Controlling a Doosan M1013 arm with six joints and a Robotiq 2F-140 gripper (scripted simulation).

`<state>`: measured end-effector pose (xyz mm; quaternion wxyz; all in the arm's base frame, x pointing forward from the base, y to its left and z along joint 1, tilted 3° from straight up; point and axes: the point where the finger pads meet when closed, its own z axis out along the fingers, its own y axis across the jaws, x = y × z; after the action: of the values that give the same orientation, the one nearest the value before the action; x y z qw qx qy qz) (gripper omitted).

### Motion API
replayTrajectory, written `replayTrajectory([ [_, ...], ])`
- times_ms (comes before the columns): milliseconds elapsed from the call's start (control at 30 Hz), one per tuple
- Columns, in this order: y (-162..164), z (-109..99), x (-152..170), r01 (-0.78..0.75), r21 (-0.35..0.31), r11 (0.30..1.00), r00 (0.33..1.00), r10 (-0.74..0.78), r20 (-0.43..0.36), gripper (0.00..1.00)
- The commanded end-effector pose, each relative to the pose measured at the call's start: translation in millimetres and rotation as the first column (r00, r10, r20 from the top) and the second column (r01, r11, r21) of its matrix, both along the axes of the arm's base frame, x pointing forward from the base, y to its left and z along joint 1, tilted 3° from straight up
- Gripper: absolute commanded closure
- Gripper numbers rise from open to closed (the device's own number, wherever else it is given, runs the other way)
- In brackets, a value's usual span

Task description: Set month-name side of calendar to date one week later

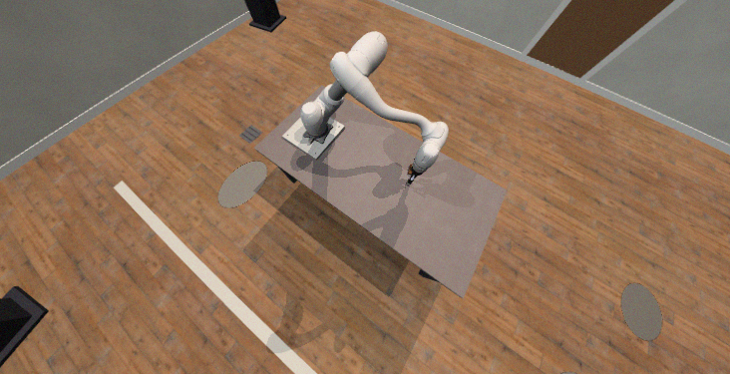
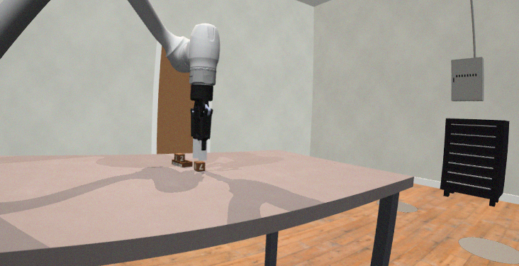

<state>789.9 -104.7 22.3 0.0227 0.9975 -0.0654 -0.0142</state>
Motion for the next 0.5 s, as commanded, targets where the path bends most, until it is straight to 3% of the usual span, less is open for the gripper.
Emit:
replayTrajectory([
  [0, 0.0, 0.2, 0.0, 0.000, 0.000, 1.000, 1.000, 0.000, 0.000, 0.65],
  [467, 0.1, 1.6, 0.1, 0.000, 0.000, 1.000, 1.000, 0.000, 0.000, 0.65],
])
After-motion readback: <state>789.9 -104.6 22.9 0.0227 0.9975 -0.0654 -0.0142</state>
